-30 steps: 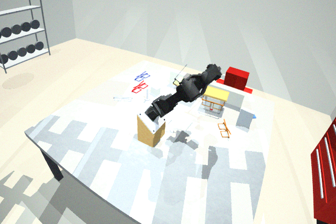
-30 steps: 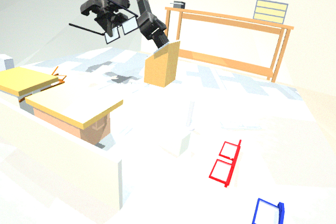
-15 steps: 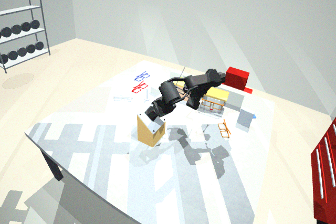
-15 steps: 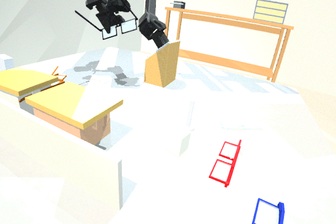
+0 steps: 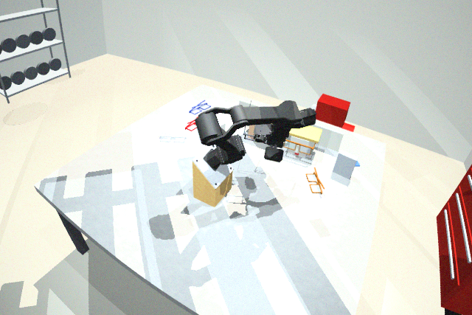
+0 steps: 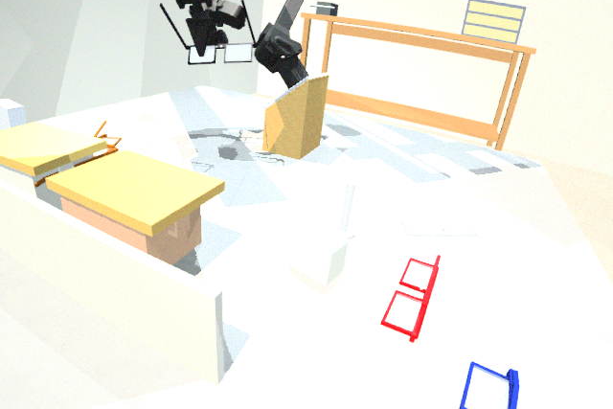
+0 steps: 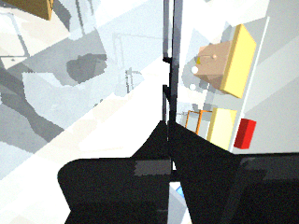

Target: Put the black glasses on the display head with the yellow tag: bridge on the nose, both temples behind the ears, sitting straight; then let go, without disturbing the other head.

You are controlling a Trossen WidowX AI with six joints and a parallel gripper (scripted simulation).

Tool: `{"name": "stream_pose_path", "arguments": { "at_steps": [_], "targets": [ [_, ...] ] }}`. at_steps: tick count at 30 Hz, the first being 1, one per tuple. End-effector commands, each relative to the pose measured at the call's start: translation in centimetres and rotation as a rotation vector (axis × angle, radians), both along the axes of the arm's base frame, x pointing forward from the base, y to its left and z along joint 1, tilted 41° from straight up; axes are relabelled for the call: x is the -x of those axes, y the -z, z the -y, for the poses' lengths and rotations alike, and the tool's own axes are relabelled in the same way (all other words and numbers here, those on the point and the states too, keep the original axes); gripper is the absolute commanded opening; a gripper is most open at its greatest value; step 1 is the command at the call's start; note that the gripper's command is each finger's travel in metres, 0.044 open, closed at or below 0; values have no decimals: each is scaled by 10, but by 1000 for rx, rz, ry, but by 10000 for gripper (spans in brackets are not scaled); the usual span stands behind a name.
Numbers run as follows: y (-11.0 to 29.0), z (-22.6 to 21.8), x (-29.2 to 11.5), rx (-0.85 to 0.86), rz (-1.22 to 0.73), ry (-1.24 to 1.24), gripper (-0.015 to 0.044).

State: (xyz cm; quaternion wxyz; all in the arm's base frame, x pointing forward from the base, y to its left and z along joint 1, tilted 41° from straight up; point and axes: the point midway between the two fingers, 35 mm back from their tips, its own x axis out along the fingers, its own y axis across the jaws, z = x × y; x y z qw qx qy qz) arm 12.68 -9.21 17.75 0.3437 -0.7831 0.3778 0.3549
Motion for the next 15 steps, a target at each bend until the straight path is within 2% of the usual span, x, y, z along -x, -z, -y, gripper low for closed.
{"name": "stream_pose_path", "arguments": {
  "at_steps": [1, 5, 15],
  "targets": [
    [-2, -1, 9, 55, 3, -40, 0],
    [-3, -1, 17, 114, 2, -72, 0],
    [-3, 0, 12, 82, 3, -47, 0]
  ]
}}
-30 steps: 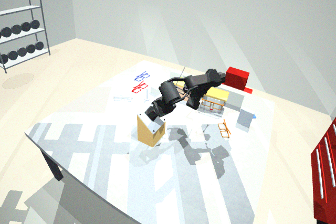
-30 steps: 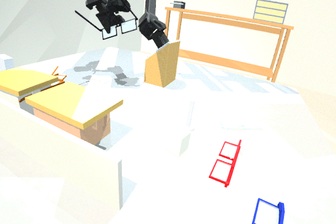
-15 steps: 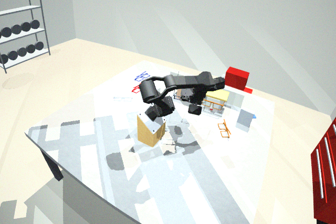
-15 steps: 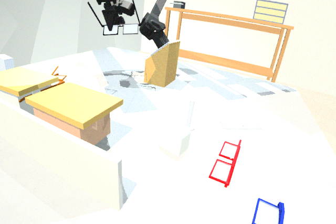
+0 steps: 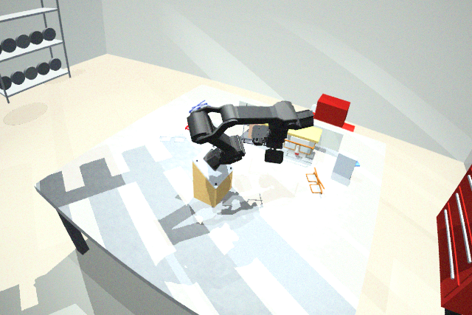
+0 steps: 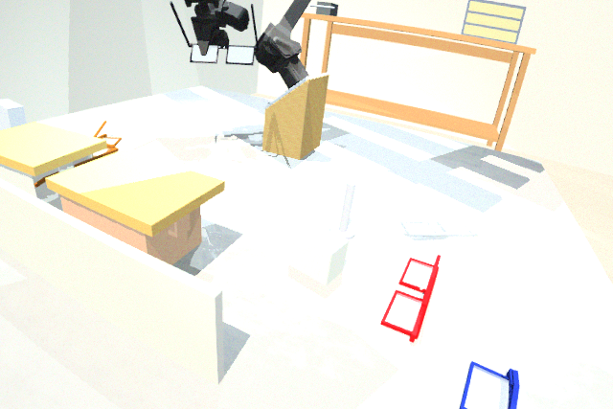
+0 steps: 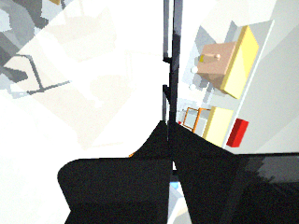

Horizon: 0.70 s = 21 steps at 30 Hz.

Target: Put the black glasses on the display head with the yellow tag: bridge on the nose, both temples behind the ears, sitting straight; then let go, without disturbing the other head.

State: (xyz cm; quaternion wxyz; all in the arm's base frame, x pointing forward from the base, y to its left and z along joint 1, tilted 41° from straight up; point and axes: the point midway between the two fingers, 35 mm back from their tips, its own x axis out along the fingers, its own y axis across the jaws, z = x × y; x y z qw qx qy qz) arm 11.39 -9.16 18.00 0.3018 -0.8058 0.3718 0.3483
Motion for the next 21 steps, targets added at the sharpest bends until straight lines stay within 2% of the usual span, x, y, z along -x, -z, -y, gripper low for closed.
{"name": "stream_pose_path", "arguments": {
  "at_steps": [1, 12, 21],
  "targets": [
    [-1, 0, 0, 0, 4, 5, 0],
    [0, 1, -1, -2, 3, 7, 0],
    [10, 6, -15, -81, -42, 83, 0]
  ]
}}
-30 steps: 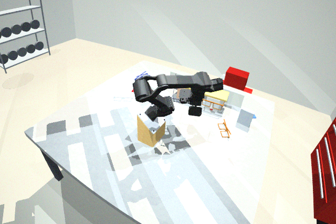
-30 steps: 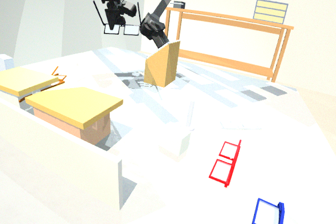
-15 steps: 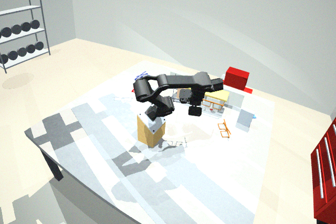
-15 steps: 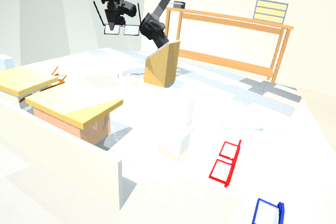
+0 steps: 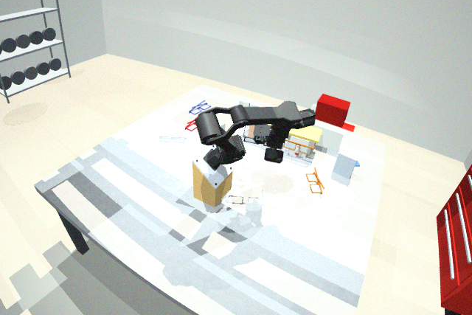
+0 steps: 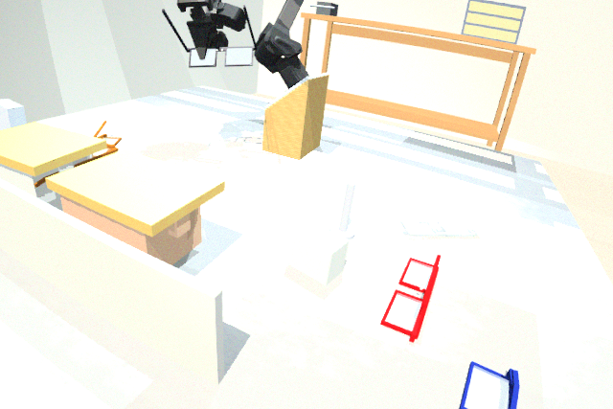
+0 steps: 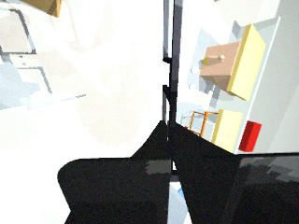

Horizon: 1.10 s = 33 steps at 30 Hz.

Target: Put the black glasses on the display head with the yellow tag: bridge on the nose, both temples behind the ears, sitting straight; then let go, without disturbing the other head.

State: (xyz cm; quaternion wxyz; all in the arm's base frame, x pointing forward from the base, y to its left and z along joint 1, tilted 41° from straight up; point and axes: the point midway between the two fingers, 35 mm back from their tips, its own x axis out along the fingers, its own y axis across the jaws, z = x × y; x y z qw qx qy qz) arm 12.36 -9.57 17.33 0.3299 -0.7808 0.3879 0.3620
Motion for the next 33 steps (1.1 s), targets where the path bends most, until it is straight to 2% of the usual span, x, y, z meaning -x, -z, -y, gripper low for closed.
{"name": "stream_pose_path", "arguments": {
  "at_steps": [1, 17, 33],
  "targets": [
    [4, 3, -7, -31, -20, 38, 0],
    [33, 5, -41, -119, -134, 214, 0],
    [67, -4, -73, -97, -227, 384, 0]
  ]
}}
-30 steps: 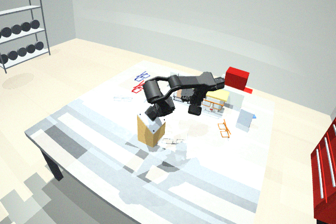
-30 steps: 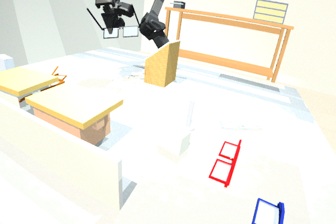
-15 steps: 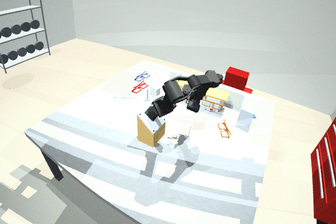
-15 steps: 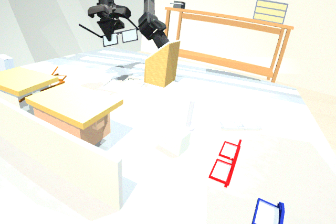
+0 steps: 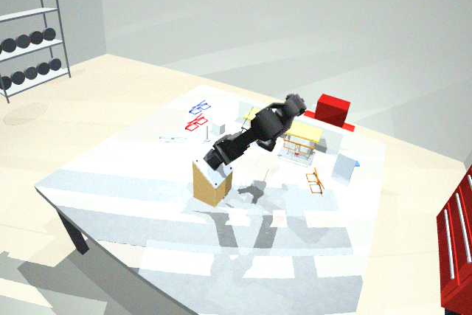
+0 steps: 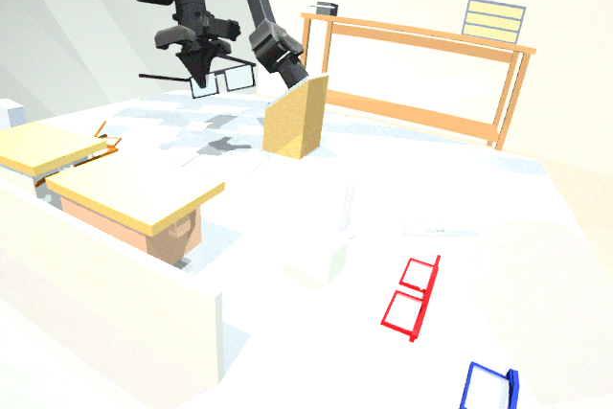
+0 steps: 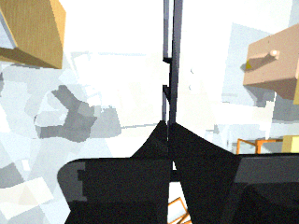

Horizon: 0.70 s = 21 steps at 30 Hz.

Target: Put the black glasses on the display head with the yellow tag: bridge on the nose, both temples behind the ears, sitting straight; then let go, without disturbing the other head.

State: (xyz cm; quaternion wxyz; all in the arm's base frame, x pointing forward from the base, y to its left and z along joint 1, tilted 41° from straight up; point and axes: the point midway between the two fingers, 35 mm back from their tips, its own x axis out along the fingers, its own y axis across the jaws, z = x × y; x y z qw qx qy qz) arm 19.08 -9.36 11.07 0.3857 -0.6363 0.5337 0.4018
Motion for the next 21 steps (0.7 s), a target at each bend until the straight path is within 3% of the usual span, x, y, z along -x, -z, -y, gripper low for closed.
{"name": "stream_pose_path", "arguments": {
  "at_steps": [1, 21],
  "targets": [
    [7, -3, -8, 18, -15, 34, 0],
    [57, -30, -38, 178, -70, 183, 0]
  ]
}}
